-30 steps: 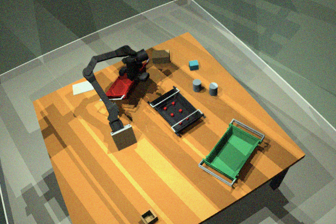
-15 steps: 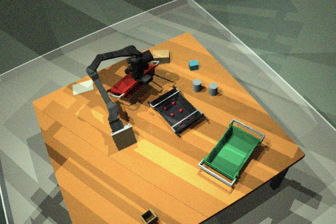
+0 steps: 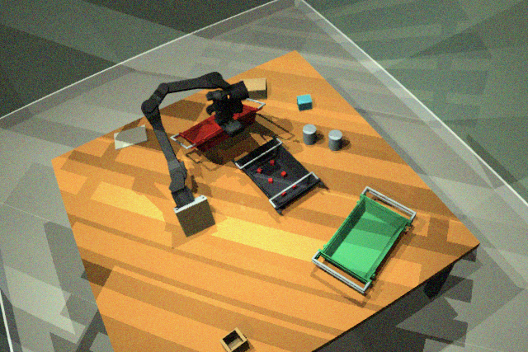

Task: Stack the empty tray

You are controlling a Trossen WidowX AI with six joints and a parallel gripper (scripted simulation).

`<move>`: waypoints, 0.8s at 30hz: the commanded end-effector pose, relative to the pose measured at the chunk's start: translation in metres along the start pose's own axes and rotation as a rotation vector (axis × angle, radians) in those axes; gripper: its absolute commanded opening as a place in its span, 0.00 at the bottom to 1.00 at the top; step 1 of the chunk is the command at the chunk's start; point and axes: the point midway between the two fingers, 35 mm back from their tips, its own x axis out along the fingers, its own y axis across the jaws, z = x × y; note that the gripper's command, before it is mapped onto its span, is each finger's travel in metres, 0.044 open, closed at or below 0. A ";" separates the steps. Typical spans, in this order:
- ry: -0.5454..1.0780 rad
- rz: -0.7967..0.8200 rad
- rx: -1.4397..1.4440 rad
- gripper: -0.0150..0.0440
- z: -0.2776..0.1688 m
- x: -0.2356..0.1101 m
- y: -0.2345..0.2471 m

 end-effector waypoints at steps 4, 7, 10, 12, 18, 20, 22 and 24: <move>-0.017 0.002 0.116 0.25 0.008 -0.005 -0.012; -0.016 0.001 0.168 0.25 0.011 -0.006 -0.018; -0.016 0.001 0.220 0.25 0.013 -0.006 -0.024; -0.015 0.001 0.254 0.25 0.015 -0.007 -0.028; -0.015 0.001 0.358 0.25 0.019 -0.008 -0.041; -0.014 0.001 0.392 0.25 0.020 -0.008 -0.045; -0.014 0.001 0.427 0.25 0.022 -0.009 -0.049; -0.014 0.002 0.461 0.25 0.023 -0.009 -0.053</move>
